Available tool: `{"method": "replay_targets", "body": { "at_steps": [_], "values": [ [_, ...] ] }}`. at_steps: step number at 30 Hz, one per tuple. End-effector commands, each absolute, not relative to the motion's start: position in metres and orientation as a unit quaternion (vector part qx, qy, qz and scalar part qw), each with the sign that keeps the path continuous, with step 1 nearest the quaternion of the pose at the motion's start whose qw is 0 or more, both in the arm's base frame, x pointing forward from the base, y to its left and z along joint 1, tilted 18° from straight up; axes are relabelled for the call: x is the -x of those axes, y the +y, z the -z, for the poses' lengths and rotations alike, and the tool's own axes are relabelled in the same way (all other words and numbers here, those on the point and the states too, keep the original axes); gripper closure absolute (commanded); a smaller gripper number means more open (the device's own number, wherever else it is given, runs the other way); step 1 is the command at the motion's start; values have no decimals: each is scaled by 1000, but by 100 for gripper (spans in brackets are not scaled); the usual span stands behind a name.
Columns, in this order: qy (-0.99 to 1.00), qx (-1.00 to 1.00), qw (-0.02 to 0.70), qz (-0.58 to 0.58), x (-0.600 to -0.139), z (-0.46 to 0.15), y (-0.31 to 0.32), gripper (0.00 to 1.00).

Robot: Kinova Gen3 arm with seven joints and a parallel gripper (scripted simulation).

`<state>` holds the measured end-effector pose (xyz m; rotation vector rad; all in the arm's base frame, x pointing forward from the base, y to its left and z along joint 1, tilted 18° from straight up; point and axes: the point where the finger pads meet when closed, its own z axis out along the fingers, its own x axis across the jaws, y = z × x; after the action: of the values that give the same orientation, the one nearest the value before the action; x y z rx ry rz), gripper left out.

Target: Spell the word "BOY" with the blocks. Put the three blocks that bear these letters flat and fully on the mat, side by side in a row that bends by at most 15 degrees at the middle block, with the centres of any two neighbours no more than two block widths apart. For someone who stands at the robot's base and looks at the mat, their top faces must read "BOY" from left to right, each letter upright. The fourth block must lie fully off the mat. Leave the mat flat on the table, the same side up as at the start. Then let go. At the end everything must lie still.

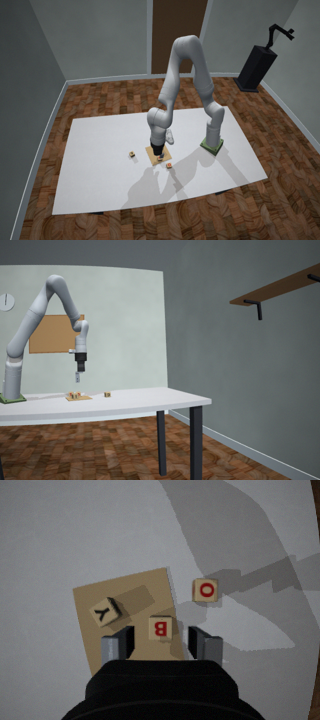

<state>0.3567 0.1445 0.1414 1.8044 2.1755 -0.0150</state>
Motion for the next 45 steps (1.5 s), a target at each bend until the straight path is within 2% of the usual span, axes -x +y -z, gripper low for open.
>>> {"method": "replay_targets", "body": {
  "at_steps": [1, 23, 45],
  "values": [
    [760, -631, 157, 4, -357, -142, 145, 0],
    [720, -675, 159, -4, -355, -142, 143, 0],
    [530, -832, 158, -42, -350, -142, 133, 0]
  ]
}}
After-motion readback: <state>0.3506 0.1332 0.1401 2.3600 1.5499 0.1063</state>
